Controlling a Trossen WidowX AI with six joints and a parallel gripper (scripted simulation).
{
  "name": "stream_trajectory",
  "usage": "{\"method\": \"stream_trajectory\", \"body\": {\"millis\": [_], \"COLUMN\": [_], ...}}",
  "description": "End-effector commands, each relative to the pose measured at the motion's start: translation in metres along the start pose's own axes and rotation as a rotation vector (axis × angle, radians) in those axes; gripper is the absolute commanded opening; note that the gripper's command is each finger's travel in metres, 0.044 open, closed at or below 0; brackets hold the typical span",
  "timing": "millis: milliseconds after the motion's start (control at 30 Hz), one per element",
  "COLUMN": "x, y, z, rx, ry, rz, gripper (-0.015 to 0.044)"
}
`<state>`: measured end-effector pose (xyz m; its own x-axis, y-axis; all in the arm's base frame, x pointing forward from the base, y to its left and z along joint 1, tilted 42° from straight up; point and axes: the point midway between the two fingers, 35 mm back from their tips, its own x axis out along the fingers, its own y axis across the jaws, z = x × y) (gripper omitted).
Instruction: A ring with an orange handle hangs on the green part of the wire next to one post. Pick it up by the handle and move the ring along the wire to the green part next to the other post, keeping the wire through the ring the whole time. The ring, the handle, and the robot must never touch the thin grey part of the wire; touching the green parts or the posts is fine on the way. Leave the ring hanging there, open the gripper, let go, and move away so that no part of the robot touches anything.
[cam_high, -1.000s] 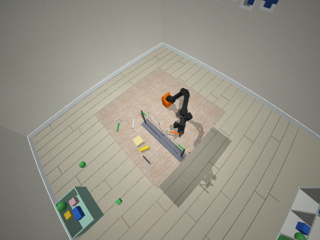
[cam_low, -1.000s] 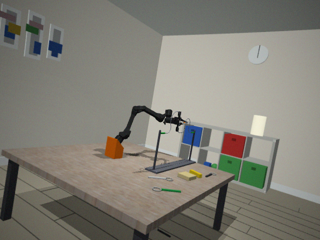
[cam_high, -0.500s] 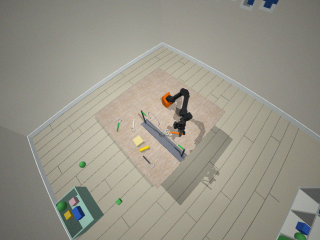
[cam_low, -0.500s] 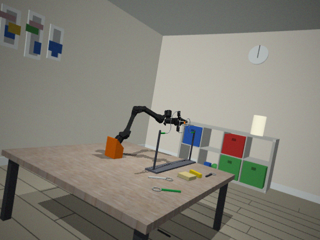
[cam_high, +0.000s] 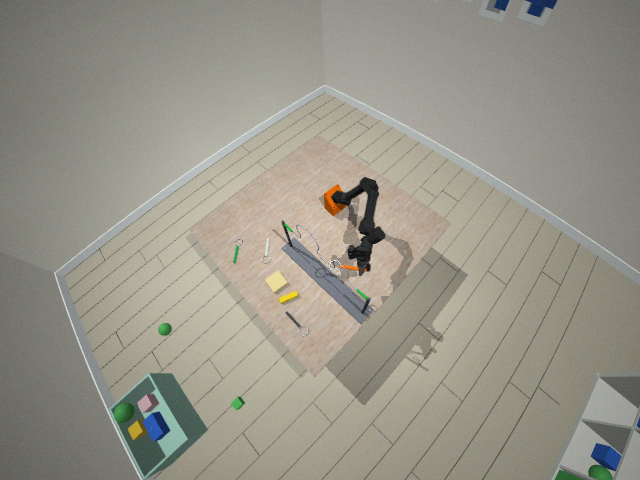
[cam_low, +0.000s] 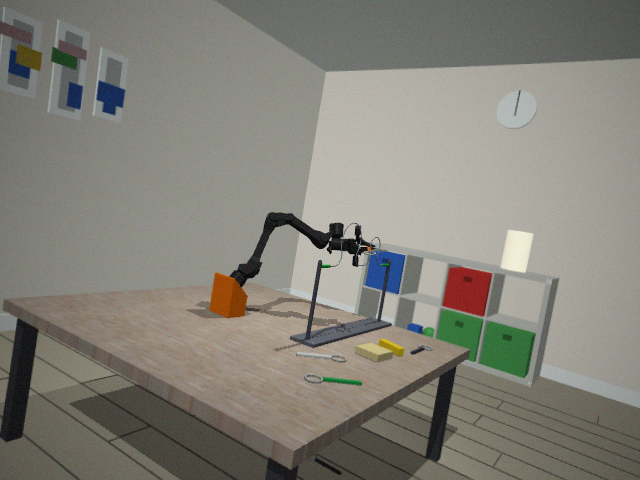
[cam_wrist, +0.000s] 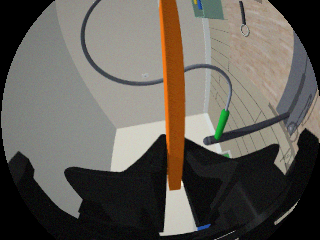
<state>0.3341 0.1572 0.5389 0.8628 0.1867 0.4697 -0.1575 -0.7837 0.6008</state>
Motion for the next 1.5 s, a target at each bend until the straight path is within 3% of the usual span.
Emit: {"method": "stream_trajectory", "body": {"millis": [0, 1467], "x": [0.001, -0.022], "y": [-0.014, -0.114], "z": [0.003, 0.043], "rx": [-0.050, -0.710], "ry": [-0.009, -0.010], "rz": [-0.034, -0.421], "gripper": [-0.0150, -0.0150]}}
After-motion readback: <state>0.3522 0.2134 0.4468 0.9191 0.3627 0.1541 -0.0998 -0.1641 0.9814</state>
